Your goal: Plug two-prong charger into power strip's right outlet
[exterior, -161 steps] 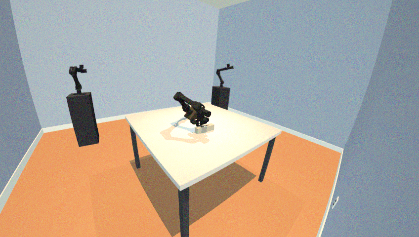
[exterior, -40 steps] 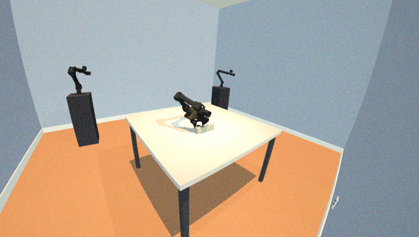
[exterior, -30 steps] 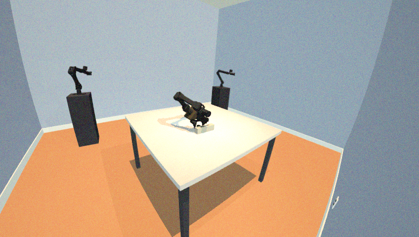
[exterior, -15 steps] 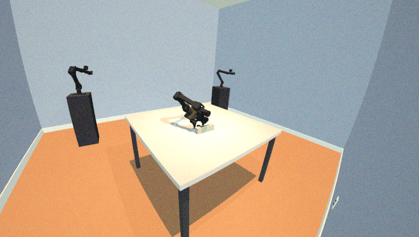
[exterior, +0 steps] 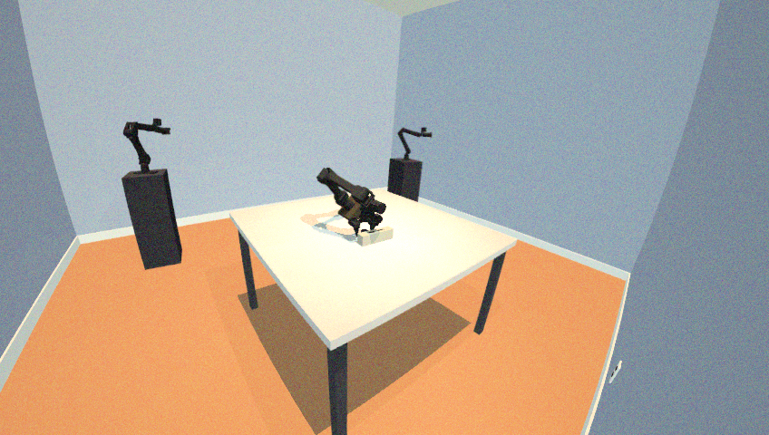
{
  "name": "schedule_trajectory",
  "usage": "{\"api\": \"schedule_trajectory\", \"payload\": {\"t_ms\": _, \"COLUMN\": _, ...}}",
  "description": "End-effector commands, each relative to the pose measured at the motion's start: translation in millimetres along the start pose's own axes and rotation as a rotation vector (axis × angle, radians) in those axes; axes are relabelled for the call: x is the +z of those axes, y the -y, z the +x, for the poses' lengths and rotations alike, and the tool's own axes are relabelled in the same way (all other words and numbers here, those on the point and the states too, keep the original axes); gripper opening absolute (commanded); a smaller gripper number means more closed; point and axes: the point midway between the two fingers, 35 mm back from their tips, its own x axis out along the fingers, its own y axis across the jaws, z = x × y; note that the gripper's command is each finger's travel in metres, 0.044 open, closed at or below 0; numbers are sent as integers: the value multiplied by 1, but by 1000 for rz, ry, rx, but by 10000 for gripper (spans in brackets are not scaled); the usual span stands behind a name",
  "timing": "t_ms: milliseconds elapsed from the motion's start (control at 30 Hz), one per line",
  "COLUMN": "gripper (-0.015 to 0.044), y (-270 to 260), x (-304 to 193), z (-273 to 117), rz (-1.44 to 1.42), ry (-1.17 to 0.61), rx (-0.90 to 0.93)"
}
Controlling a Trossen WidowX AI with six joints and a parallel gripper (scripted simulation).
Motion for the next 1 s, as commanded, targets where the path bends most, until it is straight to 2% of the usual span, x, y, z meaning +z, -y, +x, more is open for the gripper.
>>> {"api": "schedule_trajectory", "payload": {"t_ms": 0, "gripper": 440, "y": 0, "x": -2, "z": 0, "rz": 0, "ry": 3, "rx": -6}}
{"api": "schedule_trajectory", "payload": {"t_ms": 967, "gripper": 440, "y": 1, "x": -29, "z": 2, "rz": -1, "ry": 3, "rx": -6}}
